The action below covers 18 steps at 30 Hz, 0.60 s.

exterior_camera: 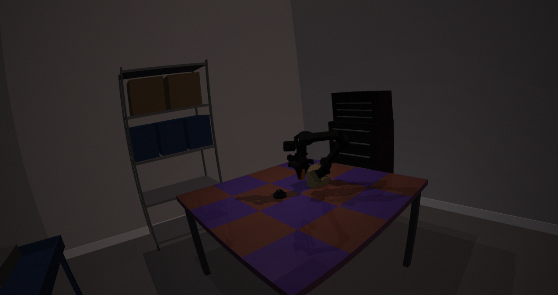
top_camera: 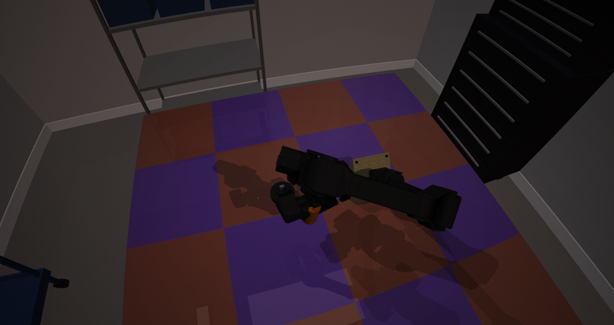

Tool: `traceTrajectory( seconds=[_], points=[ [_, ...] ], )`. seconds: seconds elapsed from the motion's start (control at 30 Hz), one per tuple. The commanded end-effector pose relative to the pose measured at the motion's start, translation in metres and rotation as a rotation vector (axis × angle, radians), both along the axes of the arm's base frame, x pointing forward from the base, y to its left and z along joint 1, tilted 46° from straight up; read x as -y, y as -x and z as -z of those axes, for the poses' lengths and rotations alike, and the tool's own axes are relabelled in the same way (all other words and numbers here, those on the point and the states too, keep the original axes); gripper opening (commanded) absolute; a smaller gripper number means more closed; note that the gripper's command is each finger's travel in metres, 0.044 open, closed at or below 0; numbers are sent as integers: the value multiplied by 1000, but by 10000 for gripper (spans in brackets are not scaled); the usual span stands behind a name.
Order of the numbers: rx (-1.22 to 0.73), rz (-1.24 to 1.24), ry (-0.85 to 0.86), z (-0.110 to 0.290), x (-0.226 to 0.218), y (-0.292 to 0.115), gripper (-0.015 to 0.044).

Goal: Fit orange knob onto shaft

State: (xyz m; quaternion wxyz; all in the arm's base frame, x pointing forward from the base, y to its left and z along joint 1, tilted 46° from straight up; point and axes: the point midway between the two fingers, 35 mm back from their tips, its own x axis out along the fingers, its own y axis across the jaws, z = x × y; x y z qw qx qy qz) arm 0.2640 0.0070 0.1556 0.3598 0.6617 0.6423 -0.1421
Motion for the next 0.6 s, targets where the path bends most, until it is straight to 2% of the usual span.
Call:
traceTrajectory(
  seconds=[0.0, 0.57],
  points=[
    [-54, -68, 31, 4, -5, -2, 0],
    [-88, -108, 60, 48, -46, -13, 0]
  ],
)
